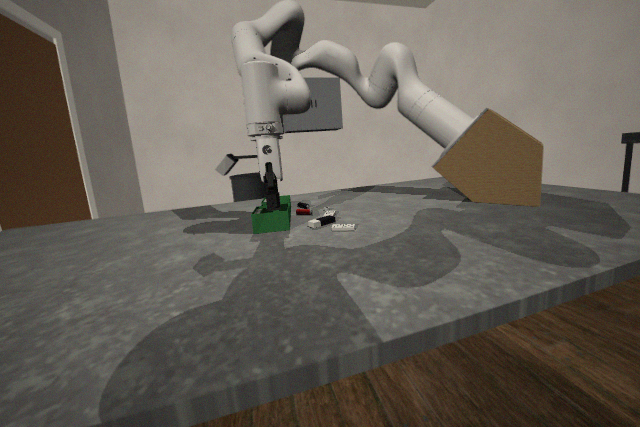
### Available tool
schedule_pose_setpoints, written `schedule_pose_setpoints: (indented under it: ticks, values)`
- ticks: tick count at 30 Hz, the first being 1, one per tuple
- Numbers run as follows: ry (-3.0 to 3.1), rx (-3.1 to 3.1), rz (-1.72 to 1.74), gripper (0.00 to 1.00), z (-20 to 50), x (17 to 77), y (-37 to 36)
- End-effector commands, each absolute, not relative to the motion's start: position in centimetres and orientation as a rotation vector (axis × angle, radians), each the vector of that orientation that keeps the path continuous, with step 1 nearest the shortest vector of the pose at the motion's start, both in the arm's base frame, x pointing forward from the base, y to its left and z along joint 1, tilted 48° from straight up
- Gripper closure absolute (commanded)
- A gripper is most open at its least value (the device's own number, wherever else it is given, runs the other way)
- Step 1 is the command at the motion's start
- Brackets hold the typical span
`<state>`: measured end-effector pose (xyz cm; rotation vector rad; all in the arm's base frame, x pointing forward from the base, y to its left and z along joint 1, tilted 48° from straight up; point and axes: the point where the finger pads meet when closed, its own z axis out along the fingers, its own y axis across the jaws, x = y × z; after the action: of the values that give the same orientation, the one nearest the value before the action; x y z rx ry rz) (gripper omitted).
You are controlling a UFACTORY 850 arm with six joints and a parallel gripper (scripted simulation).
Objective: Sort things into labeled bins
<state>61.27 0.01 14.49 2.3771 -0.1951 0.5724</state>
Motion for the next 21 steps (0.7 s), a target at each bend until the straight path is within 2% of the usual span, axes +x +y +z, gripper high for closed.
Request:
schedule_pose_setpoints:
  ticks: [1, 21]
  values:
    - [-0.195, 2.377, 0.575, 0.93, 13.8, 61.7, -0.6]
    - [-0.195, 2.377, 0.575, 0.93, 12.7, 62.3, -1.7]
